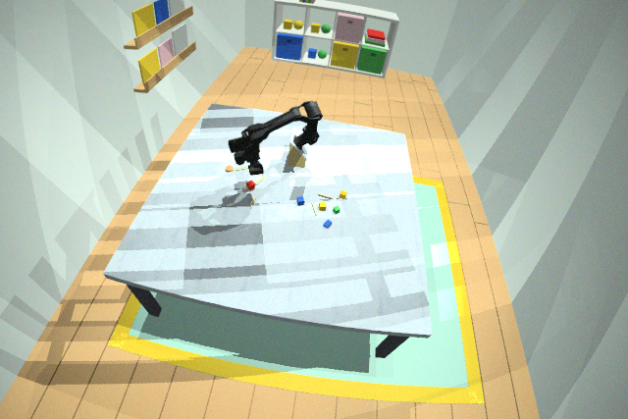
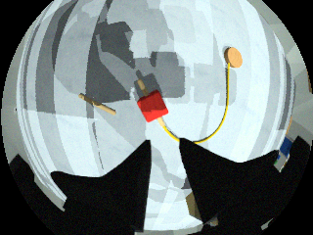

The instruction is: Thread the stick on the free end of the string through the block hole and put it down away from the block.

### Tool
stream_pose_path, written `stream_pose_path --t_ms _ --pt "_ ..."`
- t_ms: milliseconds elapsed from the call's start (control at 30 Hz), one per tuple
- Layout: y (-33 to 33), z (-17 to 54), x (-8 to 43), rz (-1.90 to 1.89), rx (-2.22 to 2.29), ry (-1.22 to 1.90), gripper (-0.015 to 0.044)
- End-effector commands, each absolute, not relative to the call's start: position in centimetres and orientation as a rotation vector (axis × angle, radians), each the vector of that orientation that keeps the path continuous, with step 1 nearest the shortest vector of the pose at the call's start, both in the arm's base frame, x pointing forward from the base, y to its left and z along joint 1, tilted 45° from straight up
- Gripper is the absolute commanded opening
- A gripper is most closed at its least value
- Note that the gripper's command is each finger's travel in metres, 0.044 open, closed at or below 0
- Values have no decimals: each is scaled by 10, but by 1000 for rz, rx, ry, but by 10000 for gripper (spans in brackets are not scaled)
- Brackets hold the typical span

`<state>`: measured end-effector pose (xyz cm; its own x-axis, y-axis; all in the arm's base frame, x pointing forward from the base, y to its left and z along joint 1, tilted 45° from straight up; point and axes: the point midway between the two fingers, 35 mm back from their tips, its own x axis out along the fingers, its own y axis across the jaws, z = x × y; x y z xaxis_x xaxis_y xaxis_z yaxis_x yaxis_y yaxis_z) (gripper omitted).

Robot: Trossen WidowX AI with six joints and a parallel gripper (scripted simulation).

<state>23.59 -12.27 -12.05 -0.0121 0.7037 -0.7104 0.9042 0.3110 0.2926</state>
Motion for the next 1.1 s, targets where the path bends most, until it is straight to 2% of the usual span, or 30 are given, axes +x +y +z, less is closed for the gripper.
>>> stream_pose_path --t_ms 0,200,433,700,967,1067 --pt "-128 -122 244 -707 1731 1759 122" --pt "-132 -127 252 -1323 2093 1646 122" --pt "-137 -133 261 -2064 2397 1322 122" --pt "-140 -137 268 -2665 2521 879 122" --pt "-143 -141 273 -3249 2481 217 122" --pt "-143 -142 274 -3318 2460 116 122"
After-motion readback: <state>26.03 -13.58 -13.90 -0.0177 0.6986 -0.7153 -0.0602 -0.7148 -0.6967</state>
